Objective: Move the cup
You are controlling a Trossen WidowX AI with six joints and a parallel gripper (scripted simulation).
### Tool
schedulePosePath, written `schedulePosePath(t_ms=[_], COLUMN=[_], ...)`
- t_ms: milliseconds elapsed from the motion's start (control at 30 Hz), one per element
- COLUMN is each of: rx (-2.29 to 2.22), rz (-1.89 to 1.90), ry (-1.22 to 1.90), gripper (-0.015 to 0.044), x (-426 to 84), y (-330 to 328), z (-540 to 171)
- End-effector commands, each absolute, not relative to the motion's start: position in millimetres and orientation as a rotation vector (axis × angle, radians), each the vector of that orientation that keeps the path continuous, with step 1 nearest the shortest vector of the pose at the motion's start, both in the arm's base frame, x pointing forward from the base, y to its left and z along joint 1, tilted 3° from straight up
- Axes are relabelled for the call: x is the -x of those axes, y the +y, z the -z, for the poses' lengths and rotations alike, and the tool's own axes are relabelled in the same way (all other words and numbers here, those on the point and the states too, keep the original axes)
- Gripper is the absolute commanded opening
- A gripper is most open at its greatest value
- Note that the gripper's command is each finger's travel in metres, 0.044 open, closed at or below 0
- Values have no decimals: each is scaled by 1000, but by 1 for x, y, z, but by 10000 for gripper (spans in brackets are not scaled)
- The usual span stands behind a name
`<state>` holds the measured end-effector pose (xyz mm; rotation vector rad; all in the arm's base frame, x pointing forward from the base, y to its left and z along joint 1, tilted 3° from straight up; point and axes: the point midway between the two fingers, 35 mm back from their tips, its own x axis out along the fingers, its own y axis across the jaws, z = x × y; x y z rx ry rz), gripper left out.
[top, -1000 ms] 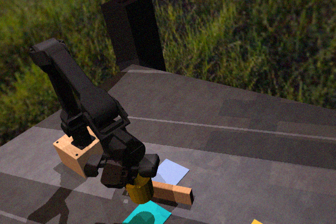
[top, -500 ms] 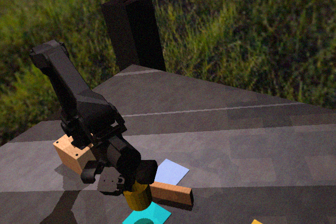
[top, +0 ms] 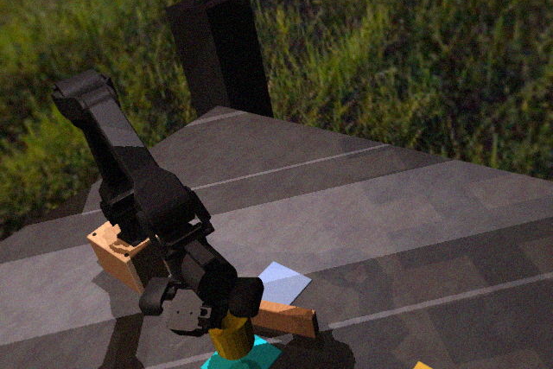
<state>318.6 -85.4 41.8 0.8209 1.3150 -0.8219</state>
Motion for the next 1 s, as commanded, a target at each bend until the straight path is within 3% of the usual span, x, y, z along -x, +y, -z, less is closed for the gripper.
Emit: schedulePosePath(t_ms=[0, 967], rx=[-820, -820], rz=[820, 824], ry=[1329, 1320], gripper=[0, 0], x=[-316, -319], y=[-85, -86], z=[-29, -2])
